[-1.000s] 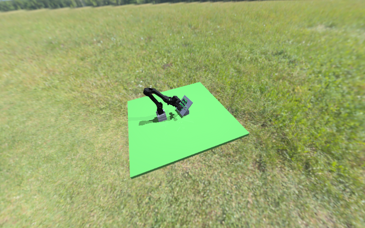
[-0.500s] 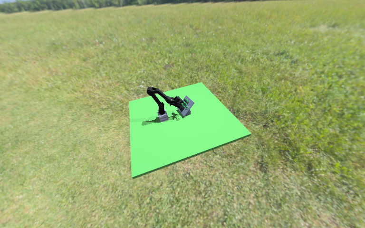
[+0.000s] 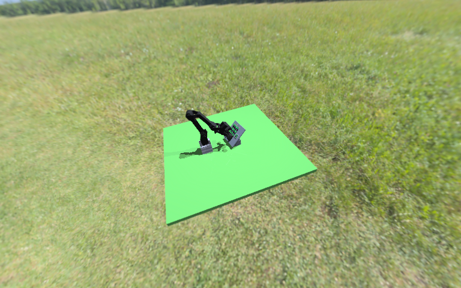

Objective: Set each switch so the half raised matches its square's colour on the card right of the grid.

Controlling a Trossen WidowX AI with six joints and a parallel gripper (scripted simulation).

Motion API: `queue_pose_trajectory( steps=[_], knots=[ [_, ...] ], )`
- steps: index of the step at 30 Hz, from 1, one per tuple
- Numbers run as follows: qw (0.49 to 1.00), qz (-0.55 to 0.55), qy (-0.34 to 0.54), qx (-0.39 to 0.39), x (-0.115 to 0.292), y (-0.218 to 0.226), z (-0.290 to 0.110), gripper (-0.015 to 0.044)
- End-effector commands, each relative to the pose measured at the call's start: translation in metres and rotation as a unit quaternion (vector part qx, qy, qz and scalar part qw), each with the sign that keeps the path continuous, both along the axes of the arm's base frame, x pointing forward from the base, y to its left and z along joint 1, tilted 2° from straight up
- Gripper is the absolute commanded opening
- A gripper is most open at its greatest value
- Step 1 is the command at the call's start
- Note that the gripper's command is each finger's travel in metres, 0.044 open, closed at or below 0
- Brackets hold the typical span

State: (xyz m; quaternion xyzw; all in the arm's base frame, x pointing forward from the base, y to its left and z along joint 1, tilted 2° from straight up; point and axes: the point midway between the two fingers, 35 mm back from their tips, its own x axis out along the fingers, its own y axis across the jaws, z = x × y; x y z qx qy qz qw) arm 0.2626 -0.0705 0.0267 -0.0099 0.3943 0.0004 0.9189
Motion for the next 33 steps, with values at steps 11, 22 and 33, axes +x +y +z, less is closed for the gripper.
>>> queue_pose_trajectory(
  steps=[11,22,33],
  knots=[
    [1.000,-0.003,0.000,0.000,0.0008,-0.0005,-0.0012,0.0000],
    [1.000,-0.003,0.000,0.000,0.0018,-0.0005,-0.0023,0.0000],
    [1.000,-0.003,0.000,0.000,0.0028,-0.0005,-0.0034,0.0000]
  ],
)
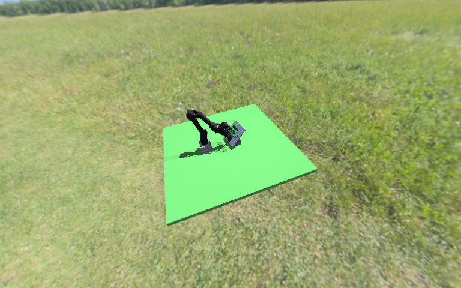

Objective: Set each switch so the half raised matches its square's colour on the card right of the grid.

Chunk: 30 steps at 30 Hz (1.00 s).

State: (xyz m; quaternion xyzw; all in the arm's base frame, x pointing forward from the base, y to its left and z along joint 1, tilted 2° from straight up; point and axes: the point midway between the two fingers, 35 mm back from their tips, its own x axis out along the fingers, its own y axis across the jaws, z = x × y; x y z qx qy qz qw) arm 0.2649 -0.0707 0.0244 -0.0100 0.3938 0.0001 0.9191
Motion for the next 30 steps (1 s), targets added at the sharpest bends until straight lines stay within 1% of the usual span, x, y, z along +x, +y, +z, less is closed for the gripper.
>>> queue_pose_trajectory(
  steps=[1,16,19,26,30],
  knots=[
    [1.000,-0.002,0.001,0.000,0.001,0.000,-0.001,0.0000],
    [1.000,-0.002,0.001,0.000,0.002,0.000,-0.003,0.0000],
    [1.000,0.000,0.002,-0.001,-0.004,-0.001,0.006,0.0000],
    [1.000,-0.002,0.014,-0.001,-0.038,-0.001,0.044,0.0000],
    [1.000,-0.003,0.015,0.000,-0.041,0.000,0.047,0.0000]
  ],
)
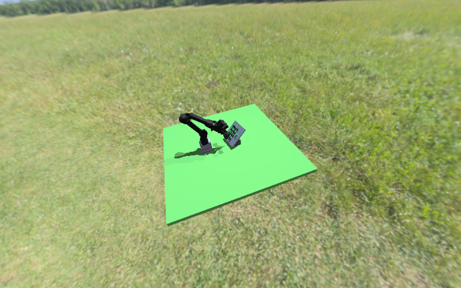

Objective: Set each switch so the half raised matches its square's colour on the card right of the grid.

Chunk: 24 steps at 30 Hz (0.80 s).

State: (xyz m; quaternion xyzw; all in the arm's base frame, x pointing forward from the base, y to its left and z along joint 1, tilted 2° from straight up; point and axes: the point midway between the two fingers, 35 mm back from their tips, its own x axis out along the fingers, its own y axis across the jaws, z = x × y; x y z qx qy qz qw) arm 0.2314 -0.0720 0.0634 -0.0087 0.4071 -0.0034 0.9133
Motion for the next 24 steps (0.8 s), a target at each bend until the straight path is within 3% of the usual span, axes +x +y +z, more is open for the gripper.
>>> queue_pose_trajectory(
  steps=[1,12,24],
  knots=[
    [1.000,0.001,0.001,0.000,-0.008,0.002,0.008,0.0000],
    [1.000,0.001,0.001,0.003,-0.024,0.055,-0.007,0.0000],
    [1.000,0.001,0.013,0.003,0.000,0.055,-0.033,0.0000]
  ],
)
